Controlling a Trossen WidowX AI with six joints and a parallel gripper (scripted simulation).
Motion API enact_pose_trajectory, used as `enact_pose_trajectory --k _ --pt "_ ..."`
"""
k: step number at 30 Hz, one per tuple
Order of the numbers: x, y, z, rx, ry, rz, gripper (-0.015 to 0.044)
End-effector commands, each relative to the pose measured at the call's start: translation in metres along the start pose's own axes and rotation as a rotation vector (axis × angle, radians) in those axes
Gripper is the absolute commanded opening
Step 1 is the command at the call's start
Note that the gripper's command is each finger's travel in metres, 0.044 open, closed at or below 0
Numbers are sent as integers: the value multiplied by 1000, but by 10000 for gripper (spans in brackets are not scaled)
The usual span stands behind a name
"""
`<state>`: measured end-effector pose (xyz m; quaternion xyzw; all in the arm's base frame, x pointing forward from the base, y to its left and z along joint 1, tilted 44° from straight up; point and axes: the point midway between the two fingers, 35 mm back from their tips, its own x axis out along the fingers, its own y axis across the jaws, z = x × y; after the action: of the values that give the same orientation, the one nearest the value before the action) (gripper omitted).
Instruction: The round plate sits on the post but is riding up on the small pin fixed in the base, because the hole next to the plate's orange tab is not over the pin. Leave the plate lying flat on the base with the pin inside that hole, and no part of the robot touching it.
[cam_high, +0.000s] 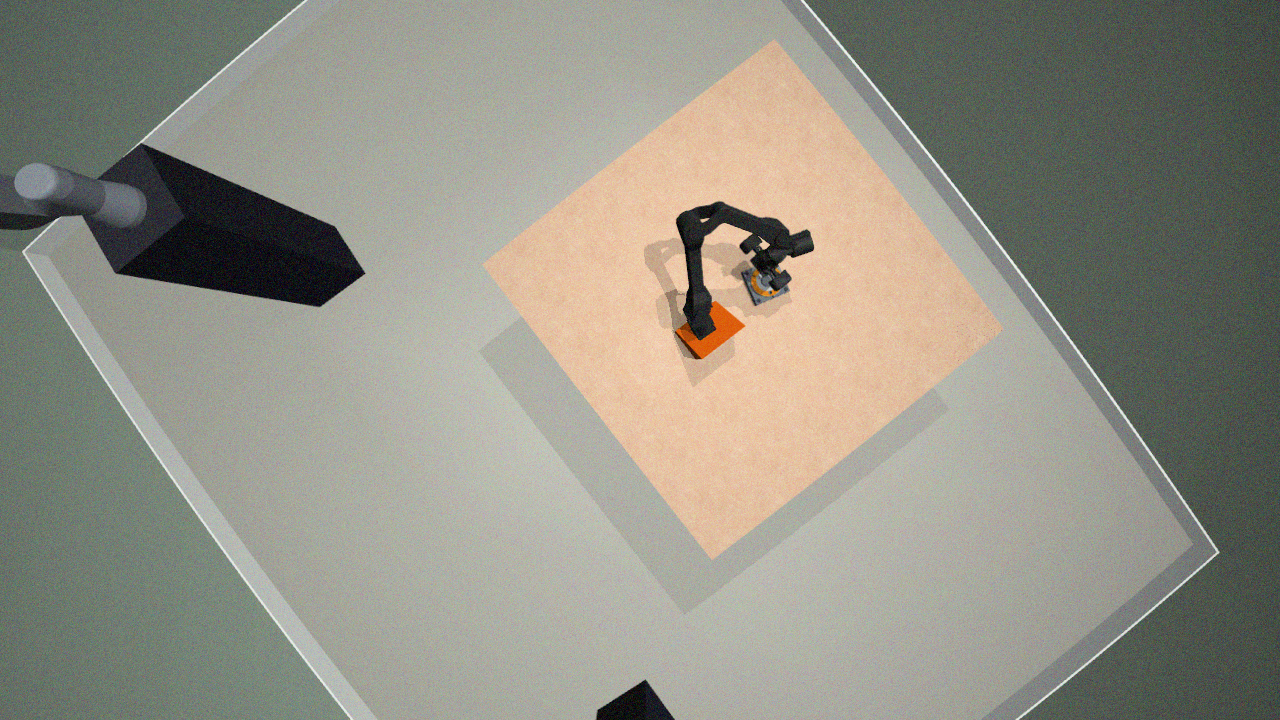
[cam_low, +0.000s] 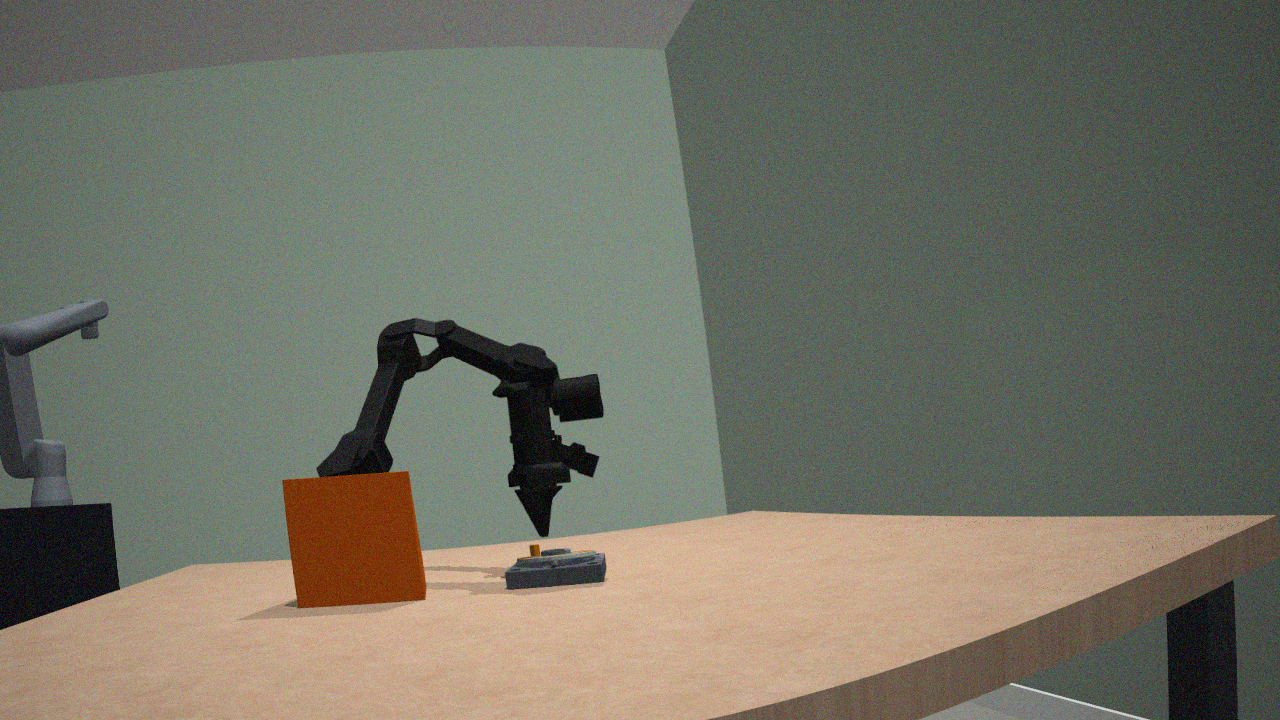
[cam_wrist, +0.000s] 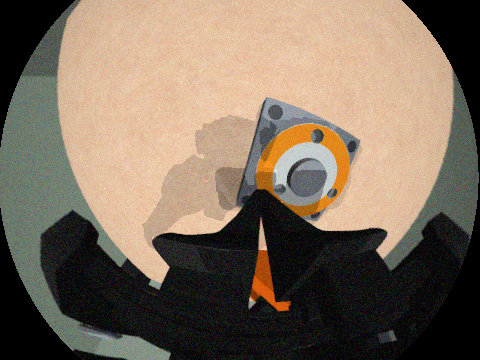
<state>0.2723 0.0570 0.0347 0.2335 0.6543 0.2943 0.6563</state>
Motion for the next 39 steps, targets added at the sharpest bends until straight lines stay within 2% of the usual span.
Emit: enact_pose_trajectory --k 1,39 --pt "17 1 -2 8 4 7 0" --pt "17 -18 -37 10 6 6 0"
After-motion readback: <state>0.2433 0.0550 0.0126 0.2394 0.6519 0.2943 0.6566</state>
